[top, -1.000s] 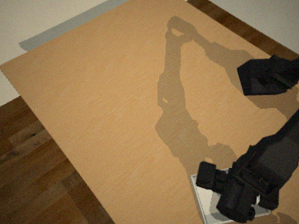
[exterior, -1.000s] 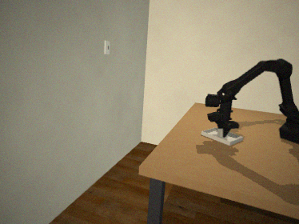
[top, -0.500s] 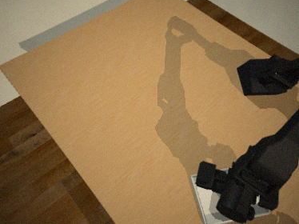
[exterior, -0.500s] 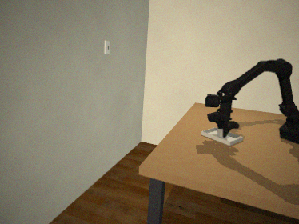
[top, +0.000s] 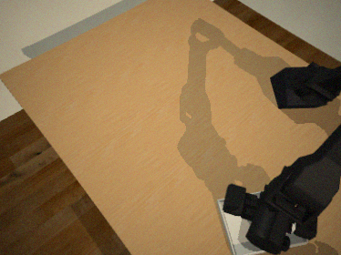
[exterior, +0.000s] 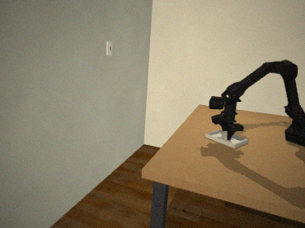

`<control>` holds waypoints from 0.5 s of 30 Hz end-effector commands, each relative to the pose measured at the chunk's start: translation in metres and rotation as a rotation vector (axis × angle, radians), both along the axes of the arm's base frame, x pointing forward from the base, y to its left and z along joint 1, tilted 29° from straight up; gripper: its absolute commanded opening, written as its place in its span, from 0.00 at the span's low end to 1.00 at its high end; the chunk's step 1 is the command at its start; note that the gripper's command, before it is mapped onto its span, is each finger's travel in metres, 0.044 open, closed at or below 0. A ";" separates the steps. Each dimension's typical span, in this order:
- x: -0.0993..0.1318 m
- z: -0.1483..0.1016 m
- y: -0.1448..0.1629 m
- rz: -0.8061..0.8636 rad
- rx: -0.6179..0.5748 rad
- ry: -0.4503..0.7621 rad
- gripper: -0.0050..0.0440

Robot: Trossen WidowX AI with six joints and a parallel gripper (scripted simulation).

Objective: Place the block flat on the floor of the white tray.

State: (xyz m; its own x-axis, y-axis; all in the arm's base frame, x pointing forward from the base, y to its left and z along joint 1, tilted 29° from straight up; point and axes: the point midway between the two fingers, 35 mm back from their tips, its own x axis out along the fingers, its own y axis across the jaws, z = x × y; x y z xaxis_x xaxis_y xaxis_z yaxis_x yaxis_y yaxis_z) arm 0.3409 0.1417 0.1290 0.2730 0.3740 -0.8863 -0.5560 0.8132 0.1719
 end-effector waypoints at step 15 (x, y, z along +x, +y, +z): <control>0.003 0.011 0.000 -0.003 0.007 -0.030 0.10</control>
State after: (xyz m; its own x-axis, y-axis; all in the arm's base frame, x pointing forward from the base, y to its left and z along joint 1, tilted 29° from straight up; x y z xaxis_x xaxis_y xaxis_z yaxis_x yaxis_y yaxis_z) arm 0.3421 0.1421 0.1299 0.2754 0.3747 -0.8853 -0.5564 0.8131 0.1710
